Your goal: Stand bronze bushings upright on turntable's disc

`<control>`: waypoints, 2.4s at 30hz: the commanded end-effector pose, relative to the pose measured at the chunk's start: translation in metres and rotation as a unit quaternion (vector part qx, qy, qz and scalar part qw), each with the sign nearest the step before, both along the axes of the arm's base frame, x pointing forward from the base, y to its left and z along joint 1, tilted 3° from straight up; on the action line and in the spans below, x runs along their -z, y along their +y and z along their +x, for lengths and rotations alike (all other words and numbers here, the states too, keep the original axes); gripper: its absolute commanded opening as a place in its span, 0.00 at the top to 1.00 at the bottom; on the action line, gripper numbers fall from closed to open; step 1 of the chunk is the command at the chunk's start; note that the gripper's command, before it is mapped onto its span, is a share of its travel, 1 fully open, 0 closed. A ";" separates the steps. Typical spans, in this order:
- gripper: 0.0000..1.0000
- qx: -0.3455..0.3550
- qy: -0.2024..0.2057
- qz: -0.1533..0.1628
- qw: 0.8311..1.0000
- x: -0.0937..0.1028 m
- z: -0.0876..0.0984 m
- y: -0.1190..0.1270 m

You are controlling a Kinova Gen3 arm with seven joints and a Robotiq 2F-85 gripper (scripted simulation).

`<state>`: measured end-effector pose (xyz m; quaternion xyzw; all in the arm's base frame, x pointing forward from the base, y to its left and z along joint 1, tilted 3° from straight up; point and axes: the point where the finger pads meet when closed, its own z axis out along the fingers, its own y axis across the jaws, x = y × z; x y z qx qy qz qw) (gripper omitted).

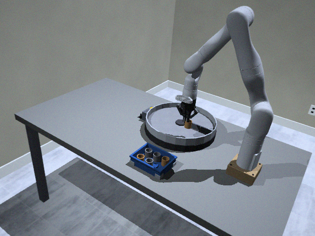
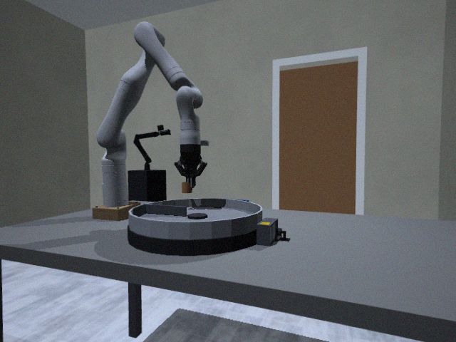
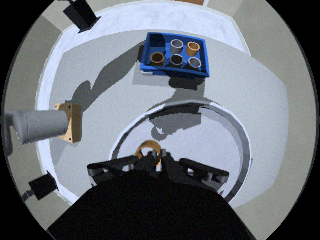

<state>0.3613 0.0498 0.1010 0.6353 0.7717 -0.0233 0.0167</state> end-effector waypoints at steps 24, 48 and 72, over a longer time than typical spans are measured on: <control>1.00 0.017 -0.001 0.001 1.000 -0.008 0.029 -0.133; 1.00 0.017 -0.001 0.001 1.000 -0.009 0.036 -0.166; 1.00 0.017 -0.001 0.001 1.000 -0.009 0.036 -0.166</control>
